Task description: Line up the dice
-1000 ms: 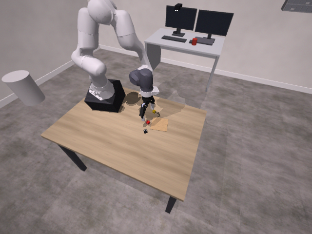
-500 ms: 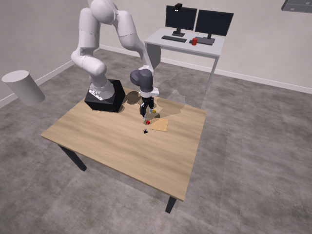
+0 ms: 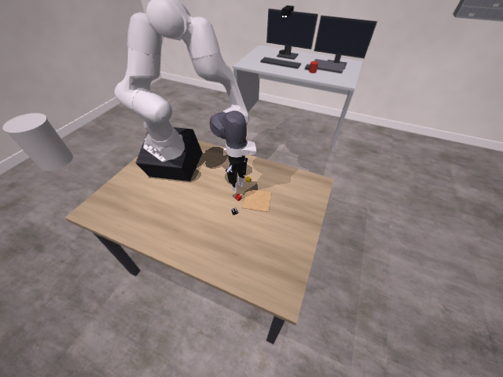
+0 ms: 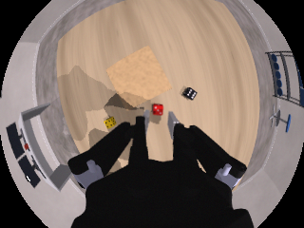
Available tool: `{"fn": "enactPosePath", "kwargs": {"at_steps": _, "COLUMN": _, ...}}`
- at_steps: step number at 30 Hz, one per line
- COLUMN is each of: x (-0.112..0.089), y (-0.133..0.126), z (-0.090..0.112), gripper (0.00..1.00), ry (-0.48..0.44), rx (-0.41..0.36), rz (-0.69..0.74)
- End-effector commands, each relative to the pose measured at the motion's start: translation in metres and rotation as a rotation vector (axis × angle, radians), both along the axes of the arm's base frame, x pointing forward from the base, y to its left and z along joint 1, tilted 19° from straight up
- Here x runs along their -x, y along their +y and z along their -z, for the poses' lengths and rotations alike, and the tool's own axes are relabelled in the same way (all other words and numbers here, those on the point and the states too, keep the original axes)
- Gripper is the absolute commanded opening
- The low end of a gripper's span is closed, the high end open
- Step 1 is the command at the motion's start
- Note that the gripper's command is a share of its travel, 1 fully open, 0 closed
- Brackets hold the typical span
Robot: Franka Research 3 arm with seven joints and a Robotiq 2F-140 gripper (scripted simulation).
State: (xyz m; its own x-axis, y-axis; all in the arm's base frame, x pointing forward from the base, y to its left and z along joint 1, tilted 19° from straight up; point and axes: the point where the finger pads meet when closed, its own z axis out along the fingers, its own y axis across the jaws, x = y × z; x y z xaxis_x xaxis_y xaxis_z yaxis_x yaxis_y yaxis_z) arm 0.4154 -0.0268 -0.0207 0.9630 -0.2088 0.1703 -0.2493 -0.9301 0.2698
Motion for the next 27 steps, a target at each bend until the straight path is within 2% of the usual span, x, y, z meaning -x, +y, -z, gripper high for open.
{"fn": "enactPosePath", "kwargs": {"at_steps": 1, "x": -0.0002, "y": 0.0001, "z": -0.0002, "gripper": 0.25, "ry": -0.004, "rx": -0.002, "rz": 0.014}}
{"fn": "enactPosePath", "kwargs": {"at_steps": 27, "x": -0.0007, "y": -0.0014, "z": 0.0045, "gripper": 0.25, "ry": -0.004, "rx": -0.002, "rz": 0.015}}
